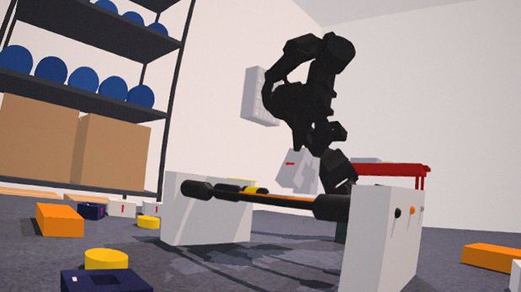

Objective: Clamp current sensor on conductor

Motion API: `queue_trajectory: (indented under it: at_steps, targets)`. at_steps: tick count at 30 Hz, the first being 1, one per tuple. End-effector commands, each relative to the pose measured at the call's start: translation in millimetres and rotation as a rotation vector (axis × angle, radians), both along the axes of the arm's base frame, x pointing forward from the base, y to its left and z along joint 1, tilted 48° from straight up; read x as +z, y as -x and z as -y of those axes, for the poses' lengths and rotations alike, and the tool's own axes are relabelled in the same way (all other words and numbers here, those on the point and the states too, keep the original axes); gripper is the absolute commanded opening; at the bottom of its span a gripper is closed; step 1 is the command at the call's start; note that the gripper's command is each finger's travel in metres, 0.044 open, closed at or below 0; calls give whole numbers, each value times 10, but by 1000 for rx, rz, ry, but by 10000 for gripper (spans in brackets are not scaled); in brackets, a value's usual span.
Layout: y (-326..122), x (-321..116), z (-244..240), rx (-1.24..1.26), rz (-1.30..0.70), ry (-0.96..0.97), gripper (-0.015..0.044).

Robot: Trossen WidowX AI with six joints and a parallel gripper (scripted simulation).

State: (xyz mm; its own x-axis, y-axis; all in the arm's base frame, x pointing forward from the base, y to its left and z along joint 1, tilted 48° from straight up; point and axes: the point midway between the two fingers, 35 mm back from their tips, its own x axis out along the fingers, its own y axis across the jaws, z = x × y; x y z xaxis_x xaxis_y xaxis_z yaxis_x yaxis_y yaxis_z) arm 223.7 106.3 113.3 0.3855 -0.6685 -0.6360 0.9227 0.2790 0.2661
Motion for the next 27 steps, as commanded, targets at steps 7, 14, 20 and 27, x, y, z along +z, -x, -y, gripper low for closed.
queue_trajectory:
  at_steps: [7,14,20,27]
  targets:
    - [-84,-102,102,5,1,3,0]
    - [-132,-173,178,5,1,3,0]
    - [-170,-232,247,5,2,4,0]
    - [-210,-298,330,4,4,6,0]
